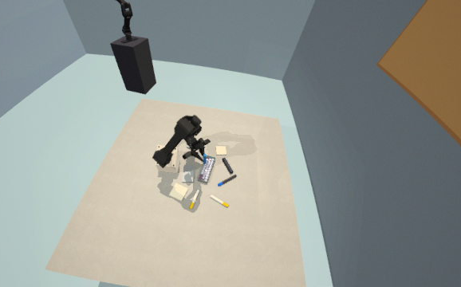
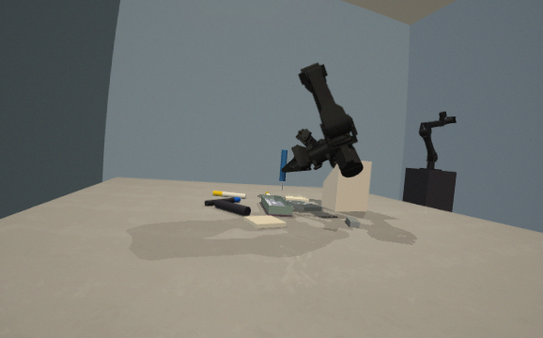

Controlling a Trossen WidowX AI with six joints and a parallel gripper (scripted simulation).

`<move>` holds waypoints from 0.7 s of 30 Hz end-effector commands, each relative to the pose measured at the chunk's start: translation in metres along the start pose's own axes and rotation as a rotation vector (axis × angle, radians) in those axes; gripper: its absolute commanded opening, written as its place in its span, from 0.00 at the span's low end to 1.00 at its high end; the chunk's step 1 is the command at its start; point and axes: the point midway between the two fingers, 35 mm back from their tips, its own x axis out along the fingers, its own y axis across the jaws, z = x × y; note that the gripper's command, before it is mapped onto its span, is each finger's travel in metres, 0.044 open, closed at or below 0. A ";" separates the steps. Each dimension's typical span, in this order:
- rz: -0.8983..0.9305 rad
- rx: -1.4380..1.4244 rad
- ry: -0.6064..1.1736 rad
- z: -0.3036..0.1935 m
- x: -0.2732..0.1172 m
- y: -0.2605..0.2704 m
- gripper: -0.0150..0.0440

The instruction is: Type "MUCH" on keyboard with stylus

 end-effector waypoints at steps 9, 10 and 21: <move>0.001 -0.011 -0.005 -0.021 0.011 -0.003 0.25; 0.001 -0.011 -0.005 -0.021 0.011 -0.003 0.25; 0.001 -0.011 -0.006 -0.025 0.013 -0.003 0.39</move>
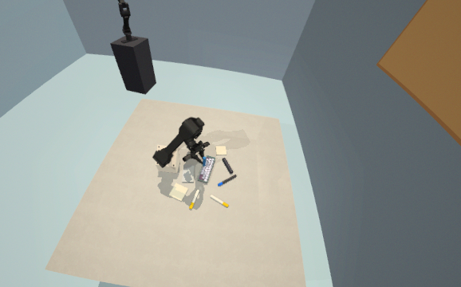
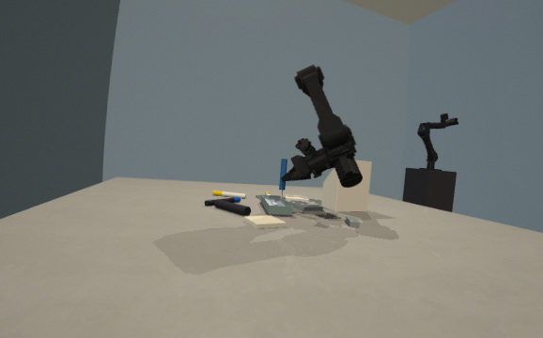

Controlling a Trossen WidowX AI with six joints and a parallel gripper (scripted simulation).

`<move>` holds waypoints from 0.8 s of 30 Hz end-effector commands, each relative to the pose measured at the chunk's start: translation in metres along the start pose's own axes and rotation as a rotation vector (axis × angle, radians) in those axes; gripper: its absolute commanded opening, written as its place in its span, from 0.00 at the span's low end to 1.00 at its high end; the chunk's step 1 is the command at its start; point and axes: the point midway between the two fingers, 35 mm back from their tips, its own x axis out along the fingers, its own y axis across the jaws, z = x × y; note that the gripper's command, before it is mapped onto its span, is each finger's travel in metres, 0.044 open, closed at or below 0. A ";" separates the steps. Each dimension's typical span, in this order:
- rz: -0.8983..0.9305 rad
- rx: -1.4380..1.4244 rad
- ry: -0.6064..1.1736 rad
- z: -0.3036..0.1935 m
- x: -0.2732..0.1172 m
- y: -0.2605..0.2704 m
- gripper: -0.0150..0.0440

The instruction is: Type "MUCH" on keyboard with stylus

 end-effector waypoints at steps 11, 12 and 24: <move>0.005 -0.010 -0.005 -0.006 0.003 0.000 0.39; 0.005 -0.010 -0.005 -0.006 0.003 0.000 0.39; 0.005 -0.010 -0.005 -0.009 0.005 0.000 0.39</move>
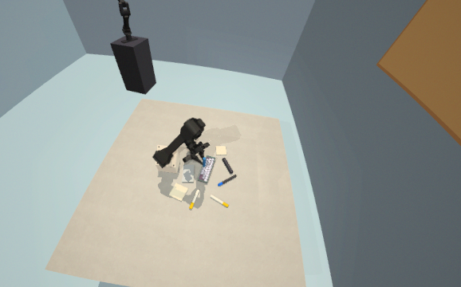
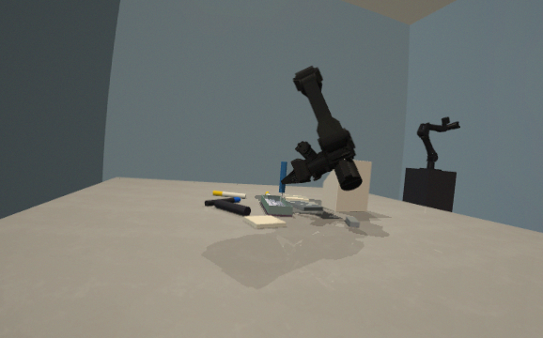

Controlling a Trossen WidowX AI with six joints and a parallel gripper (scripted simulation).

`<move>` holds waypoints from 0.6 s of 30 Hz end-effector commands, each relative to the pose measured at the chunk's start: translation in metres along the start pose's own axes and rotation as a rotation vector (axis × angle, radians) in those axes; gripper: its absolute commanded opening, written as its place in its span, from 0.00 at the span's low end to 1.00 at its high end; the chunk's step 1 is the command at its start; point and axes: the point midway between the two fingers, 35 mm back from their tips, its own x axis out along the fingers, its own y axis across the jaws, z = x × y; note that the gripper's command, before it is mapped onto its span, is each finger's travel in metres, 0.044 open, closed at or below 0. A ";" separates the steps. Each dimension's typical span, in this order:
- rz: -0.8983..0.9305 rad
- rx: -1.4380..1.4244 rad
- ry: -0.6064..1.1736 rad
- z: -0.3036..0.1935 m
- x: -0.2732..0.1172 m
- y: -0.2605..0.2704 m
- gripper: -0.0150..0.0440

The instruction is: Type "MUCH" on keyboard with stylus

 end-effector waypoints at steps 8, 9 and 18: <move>0.005 -0.011 -0.004 -0.005 0.002 0.000 0.39; 0.005 -0.011 -0.004 -0.005 0.002 0.000 0.39; 0.005 -0.011 -0.004 -0.008 0.004 0.000 0.39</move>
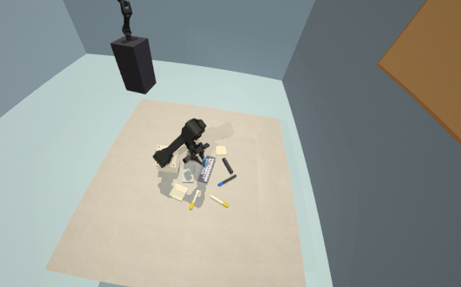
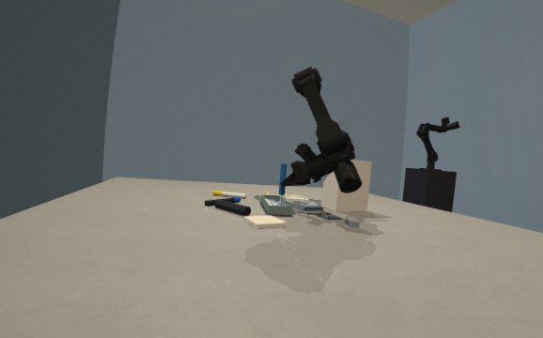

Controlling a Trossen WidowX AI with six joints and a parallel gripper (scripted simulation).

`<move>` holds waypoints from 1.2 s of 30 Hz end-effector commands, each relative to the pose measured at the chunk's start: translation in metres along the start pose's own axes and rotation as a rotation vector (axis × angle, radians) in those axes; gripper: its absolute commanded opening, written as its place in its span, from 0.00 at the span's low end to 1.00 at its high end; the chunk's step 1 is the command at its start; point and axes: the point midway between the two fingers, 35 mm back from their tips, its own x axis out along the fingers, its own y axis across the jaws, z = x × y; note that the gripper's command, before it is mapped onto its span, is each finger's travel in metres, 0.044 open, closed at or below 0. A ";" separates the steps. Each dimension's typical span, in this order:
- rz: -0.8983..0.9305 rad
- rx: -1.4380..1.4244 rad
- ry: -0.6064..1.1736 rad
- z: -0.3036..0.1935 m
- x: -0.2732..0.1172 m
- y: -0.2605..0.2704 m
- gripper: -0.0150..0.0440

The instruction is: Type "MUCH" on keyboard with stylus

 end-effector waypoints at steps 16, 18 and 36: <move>0.004 -0.012 -0.004 -0.002 0.001 0.000 0.39; 0.005 -0.011 -0.003 0.001 -0.001 0.000 0.39; 0.010 -0.021 -0.006 0.026 -0.016 0.001 0.37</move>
